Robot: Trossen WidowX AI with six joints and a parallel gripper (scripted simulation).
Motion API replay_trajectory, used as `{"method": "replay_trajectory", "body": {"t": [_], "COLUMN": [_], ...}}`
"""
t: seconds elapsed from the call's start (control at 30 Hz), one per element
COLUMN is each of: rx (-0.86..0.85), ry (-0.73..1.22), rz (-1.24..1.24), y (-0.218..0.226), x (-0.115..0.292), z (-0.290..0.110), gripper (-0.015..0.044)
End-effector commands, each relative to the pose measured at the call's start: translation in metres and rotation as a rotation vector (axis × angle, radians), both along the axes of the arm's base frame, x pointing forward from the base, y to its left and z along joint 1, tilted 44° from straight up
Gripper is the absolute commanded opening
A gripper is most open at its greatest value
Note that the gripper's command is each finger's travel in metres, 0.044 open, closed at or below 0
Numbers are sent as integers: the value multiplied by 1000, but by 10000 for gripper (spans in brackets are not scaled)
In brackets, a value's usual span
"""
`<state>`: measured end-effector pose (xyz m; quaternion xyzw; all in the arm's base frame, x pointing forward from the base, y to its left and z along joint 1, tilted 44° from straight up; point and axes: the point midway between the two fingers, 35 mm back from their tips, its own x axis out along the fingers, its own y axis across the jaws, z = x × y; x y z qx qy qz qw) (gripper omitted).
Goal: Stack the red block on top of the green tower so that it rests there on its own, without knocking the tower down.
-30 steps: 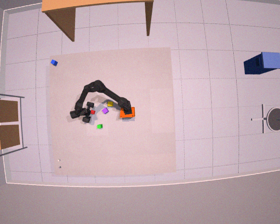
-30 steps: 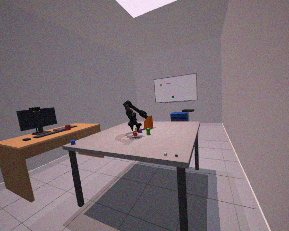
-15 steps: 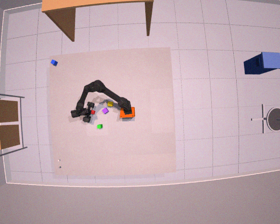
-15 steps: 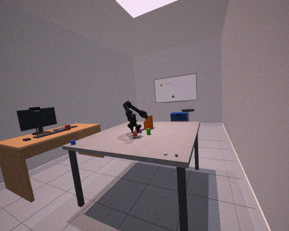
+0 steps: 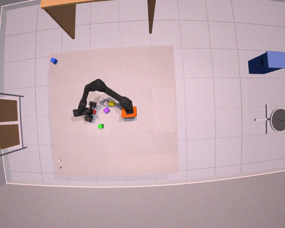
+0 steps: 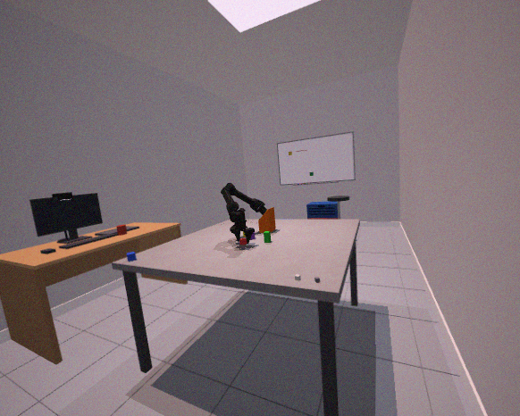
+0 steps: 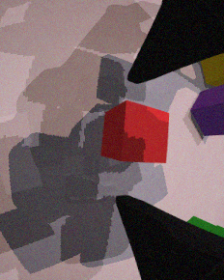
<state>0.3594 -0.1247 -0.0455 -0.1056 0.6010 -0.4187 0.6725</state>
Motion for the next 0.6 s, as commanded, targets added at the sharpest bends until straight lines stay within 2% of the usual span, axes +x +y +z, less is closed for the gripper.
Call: {"method": "replay_trajectory", "body": {"t": [0.0,0.37,0.57], "rx": [-3,0,0], "ry": [8,4,4], "rz": [2,-1,-1], "y": [-2,-1,-1], "x": [-1,-1,-1], "z": [-2,-1,-1], "gripper": [440,440,282]}}
